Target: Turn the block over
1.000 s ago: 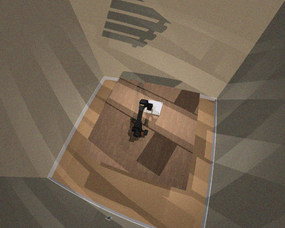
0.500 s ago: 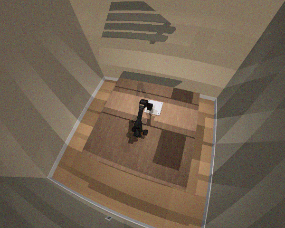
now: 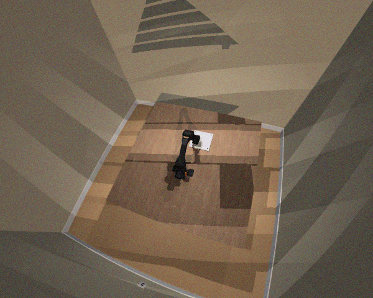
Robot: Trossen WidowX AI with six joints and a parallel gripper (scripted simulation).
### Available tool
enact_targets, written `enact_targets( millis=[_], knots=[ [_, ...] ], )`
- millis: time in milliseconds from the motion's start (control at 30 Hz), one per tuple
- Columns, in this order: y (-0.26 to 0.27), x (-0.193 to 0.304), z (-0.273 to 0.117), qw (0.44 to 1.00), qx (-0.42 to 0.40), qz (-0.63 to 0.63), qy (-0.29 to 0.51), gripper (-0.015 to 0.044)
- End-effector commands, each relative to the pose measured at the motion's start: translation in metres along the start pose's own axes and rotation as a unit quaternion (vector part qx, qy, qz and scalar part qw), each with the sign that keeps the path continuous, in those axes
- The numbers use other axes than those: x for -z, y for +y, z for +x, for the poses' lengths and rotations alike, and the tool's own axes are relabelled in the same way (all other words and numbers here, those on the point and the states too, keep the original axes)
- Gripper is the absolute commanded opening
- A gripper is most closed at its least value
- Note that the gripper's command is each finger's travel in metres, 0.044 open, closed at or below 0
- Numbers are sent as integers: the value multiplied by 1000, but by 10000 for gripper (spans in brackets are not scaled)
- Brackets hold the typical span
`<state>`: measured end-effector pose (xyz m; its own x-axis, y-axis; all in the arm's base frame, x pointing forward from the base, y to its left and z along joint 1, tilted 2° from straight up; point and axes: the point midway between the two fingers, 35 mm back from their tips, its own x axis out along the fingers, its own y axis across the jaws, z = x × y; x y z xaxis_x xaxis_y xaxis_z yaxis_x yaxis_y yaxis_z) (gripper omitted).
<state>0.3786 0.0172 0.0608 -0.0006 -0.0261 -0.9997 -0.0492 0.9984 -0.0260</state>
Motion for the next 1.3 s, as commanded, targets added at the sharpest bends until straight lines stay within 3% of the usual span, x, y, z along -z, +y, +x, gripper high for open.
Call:
enact_targets(
  millis=[0,233,1267],
  knots=[
    [0,-3,-21,1000,1,0,-10,0],
    [0,-4,-25,1000,1,0,-15,0],
    [0,-4,-11,972,1,0,-233,0]
  ],
)
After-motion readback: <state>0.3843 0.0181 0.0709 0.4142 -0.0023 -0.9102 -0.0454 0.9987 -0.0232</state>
